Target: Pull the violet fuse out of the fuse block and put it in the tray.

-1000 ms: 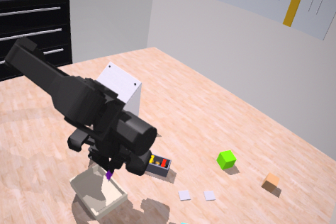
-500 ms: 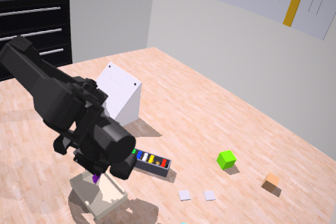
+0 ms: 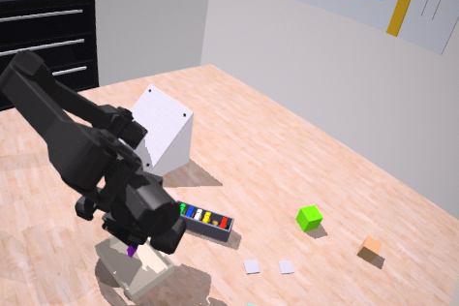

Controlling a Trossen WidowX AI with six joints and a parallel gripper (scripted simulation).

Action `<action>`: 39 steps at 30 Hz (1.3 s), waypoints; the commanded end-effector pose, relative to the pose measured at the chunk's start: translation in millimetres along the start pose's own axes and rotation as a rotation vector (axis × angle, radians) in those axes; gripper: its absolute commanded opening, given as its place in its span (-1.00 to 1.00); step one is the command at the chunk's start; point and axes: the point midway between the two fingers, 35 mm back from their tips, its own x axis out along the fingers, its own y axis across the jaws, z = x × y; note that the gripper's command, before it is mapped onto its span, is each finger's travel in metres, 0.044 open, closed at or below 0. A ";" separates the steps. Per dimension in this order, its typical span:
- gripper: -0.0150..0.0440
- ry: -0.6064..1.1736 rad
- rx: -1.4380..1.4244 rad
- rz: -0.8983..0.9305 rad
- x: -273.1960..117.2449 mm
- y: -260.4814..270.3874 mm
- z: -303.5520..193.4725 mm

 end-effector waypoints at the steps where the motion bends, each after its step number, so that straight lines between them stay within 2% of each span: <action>1: -0.49 0.002 -0.006 0.009 8.8 2.3 0.4; 7: -0.49 0.003 -0.006 0.009 12.7 2.6 0.4; 20: 0.63 0.000 0.000 0.003 7.2 0.9 0.0; 25: 0.63 0.001 -0.007 0.009 -27.0 2.0 0.8; 39: 0.63 -0.006 -0.013 0.009 -24.7 2.1 2.4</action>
